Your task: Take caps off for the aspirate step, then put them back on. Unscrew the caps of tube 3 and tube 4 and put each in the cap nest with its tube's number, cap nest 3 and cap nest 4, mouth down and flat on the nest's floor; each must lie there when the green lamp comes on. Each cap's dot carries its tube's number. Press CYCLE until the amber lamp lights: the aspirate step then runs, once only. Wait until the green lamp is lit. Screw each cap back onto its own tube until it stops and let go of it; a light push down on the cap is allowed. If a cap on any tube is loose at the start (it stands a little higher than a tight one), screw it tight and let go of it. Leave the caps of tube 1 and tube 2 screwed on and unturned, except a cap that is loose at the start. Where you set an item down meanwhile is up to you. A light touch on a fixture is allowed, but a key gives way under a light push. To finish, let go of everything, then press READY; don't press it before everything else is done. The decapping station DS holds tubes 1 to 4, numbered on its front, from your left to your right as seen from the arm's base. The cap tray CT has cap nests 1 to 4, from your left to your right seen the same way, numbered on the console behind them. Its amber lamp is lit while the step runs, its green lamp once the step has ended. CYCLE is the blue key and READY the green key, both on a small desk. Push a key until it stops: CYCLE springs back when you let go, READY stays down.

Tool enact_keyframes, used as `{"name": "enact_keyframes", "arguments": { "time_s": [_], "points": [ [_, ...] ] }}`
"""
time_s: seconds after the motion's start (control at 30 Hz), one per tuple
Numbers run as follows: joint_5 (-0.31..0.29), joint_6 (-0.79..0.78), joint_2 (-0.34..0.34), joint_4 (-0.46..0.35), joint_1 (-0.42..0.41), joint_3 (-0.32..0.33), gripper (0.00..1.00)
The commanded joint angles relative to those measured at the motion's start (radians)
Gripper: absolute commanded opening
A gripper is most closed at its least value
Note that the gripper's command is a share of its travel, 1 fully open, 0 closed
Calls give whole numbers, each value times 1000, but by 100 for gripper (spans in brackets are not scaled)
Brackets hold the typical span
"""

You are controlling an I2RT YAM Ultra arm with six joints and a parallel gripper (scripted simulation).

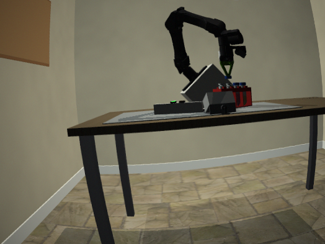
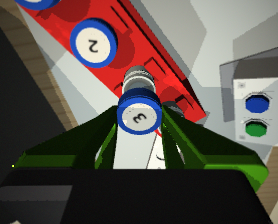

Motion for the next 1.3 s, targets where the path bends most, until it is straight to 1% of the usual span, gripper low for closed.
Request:
{"name": "enact_keyframes", "arguments": {
  "time_s": [0.0, 0.17, 1.27],
  "points": [
    [3, -11, 1, 35, -7, -15, 0],
    [12, -33, 14, 88, -28, -43, 0],
    [11, -30, 18, 87, -25, -40, 0]
  ]
}}
